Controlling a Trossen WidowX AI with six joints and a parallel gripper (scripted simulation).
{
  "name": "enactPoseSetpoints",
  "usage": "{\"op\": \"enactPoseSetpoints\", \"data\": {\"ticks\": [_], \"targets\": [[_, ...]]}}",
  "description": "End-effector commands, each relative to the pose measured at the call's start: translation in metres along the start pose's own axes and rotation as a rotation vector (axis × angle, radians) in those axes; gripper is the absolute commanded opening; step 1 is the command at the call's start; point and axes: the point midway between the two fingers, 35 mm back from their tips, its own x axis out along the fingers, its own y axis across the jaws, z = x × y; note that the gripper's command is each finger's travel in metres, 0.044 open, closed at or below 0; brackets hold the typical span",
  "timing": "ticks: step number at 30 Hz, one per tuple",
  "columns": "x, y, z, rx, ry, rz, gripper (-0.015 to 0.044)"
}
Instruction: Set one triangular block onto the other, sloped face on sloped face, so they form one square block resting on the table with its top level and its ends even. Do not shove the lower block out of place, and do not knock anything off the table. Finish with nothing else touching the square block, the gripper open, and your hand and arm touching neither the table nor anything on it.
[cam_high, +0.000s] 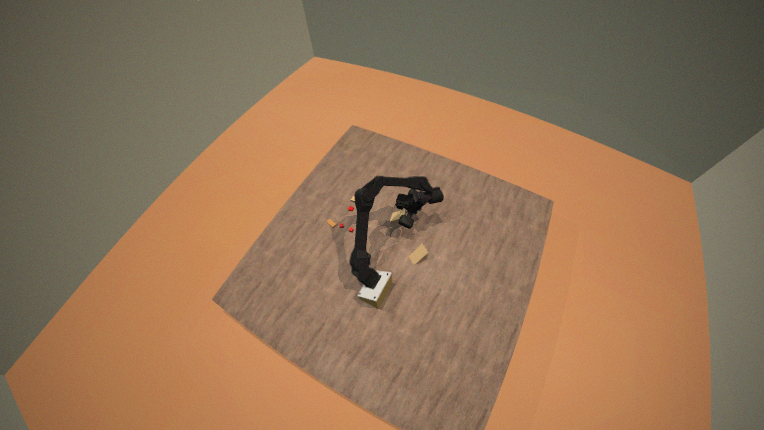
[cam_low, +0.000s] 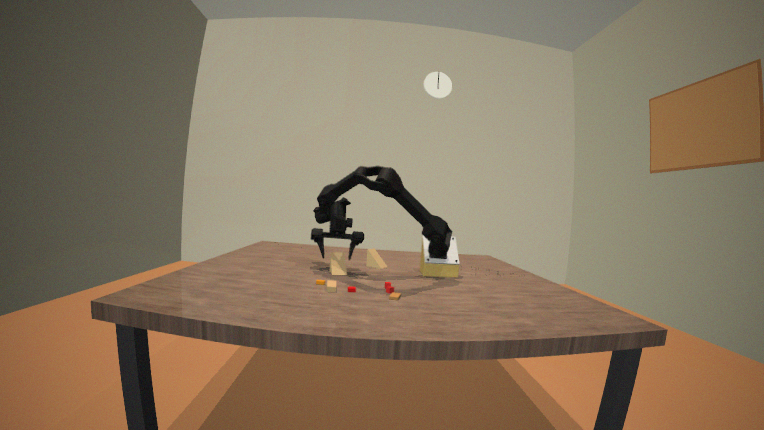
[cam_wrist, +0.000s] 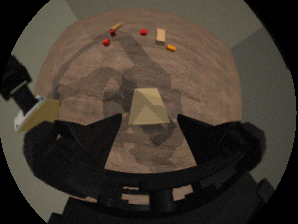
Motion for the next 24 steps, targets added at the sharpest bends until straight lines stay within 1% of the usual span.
{"op": "enactPoseSetpoints", "data": {"ticks": [1,21,24], "targets": [[0.009,0.001,0.0,-0.004,-0.008,0.008,0.044],[0.039,0.004,0.002,-0.033,-0.028,0.039,0.044],[0.039,0.004,0.002,-0.033,-0.028,0.039,0.0361]]}}
